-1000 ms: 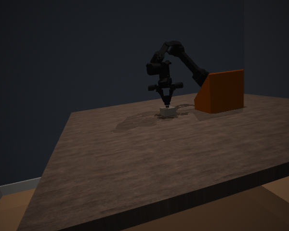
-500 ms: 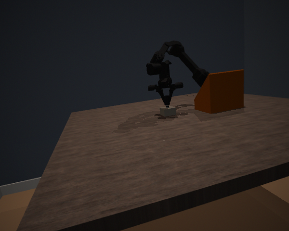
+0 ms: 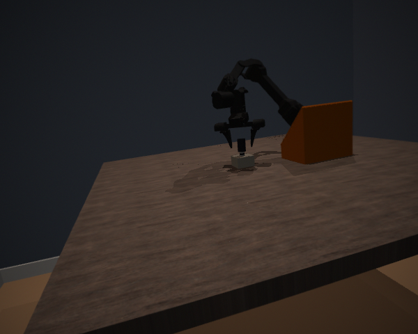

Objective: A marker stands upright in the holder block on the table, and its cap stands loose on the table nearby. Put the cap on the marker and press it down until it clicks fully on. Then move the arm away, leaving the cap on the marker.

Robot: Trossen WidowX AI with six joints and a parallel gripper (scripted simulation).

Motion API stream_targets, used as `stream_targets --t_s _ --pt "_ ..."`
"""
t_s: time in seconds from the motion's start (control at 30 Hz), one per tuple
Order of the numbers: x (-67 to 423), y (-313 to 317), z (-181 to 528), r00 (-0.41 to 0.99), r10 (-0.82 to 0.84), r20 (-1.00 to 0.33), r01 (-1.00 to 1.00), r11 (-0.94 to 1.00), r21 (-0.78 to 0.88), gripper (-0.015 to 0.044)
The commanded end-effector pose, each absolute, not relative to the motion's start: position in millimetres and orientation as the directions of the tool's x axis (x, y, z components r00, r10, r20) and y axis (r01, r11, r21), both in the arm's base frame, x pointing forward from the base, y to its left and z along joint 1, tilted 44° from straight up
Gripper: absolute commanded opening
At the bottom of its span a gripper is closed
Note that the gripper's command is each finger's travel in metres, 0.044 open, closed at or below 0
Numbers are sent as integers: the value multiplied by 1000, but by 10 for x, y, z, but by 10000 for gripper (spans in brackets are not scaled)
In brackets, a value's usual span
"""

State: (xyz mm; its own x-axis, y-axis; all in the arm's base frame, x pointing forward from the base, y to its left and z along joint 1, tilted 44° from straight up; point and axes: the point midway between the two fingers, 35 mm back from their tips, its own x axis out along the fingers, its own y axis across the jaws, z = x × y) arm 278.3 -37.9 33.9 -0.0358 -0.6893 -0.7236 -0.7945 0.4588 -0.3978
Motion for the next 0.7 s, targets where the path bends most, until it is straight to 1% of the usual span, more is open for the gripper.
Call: stream_targets --t_s 0.0,0.07,0.23,0.43,0.5,0.53,0.67 --pt "2783 -380 340 -36 -690 -723 -794 459 -398 440" --pt "2799 -311 404 -35 -688 -725 -795 459 -397 440" --pt "2813 128 858 -36 -687 -726 -795 460 -396 440" --pt "2811 144 877 -37 -687 -725 -795 460 -396 440" --pt "2809 137 872 -37 -687 -725 -753 496 -433 387" --pt "2806 129 867 -37 -688 -725 -695 539 -476 361" --pt "2791 89 841 -37 -689 -724 -355 686 -635 256"
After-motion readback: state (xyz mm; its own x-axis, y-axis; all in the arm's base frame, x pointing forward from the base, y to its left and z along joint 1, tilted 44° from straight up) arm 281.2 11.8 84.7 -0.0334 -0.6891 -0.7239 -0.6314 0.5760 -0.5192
